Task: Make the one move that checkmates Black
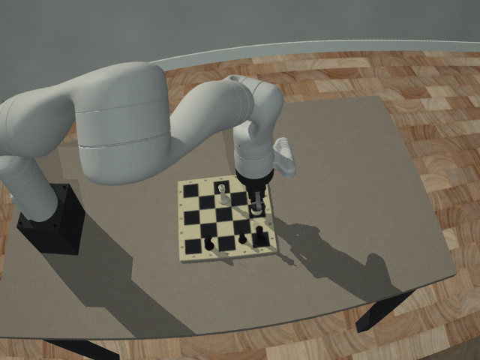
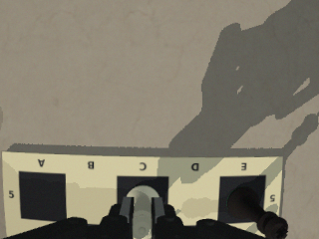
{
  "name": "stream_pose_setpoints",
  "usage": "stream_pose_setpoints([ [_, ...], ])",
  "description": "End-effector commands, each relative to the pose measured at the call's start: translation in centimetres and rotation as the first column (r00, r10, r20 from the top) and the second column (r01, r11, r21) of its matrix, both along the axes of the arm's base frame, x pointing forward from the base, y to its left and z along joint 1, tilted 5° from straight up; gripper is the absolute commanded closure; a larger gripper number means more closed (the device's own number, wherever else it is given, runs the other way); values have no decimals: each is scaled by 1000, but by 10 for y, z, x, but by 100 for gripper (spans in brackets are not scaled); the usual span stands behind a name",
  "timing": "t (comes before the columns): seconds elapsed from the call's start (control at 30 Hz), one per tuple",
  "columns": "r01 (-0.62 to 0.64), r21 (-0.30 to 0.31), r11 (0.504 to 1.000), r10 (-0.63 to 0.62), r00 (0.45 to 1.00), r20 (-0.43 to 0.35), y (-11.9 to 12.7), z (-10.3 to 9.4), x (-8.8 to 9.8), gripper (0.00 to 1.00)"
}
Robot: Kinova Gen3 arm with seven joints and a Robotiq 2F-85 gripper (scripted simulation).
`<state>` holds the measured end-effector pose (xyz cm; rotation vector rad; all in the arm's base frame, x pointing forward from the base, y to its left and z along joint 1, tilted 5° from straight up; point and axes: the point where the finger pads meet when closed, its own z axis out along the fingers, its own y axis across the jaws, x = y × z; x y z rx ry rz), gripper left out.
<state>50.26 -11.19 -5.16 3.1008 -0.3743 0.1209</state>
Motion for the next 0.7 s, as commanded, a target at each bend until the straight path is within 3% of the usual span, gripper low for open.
stream_pose_setpoints([
  [0.0, 0, -1, 1000, 0, 1000, 2, 0, 1, 1, 100],
  [0.57, 0, -1, 1000, 0, 1000, 2, 0, 1, 1, 100],
  [0.6, 0, -1, 1000, 0, 1000, 2, 0, 1, 1, 92],
  [0.67, 0, -1, 1000, 0, 1000, 2, 0, 1, 1, 92],
])
